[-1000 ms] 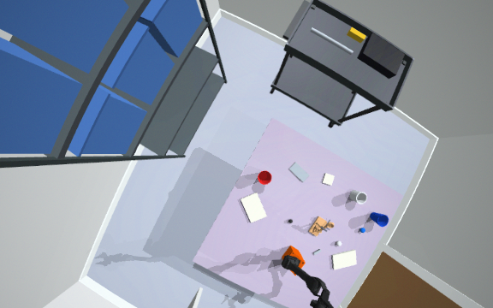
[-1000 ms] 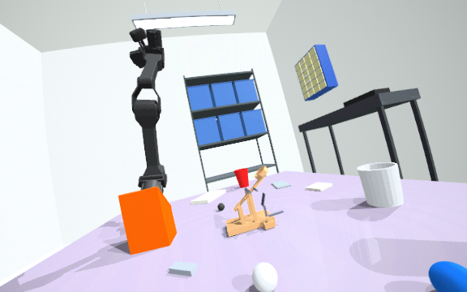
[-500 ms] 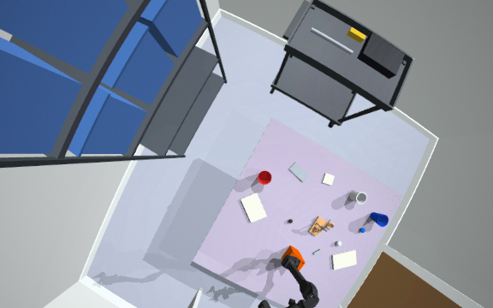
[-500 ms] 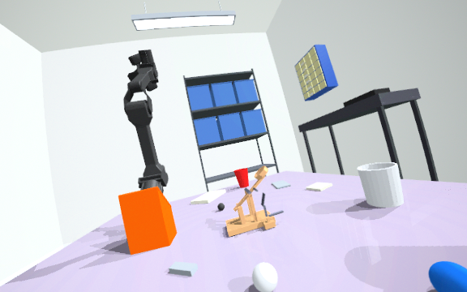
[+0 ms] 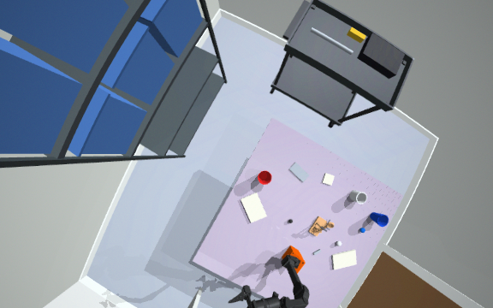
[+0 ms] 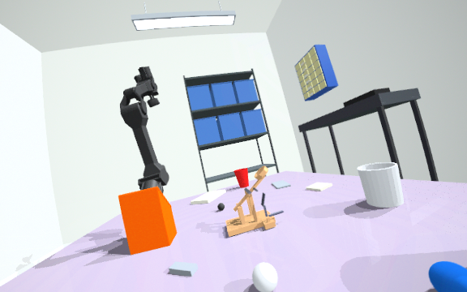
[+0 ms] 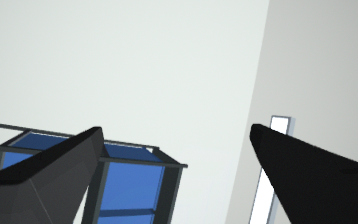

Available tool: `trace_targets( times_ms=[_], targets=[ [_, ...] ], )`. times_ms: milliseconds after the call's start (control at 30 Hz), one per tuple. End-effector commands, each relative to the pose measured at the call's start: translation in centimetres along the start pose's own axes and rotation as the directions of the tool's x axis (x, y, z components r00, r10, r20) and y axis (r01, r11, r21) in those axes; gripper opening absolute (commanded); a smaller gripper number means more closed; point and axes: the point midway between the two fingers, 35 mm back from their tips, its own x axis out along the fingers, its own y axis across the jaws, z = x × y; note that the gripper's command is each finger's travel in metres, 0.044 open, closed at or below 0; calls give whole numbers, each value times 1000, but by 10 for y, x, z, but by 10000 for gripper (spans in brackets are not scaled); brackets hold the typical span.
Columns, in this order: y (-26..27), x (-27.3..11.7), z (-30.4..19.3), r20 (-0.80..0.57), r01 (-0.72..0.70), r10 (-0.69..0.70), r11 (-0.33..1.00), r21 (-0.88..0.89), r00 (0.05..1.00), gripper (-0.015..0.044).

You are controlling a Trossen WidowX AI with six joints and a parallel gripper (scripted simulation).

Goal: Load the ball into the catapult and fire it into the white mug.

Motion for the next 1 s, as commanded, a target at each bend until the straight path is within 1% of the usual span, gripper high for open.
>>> trace_targets(
  times_ms=[0, 233, 467, 733, 967],
  targets=[
    [39, 18, -1, -9, -99, 100, 994, 44, 995, 440],
    [108, 38, -5, -28, -270, 274, 956, 113, 961, 440],
    [169, 45, -14, -53, -401, 416, 898, 181, 908, 440],
    [242, 40, -31, -93, -534, 575, 800, 274, 813, 440],
    [305, 22, -52, -133, -620, 701, 691, 371, 701, 440]
  ],
)
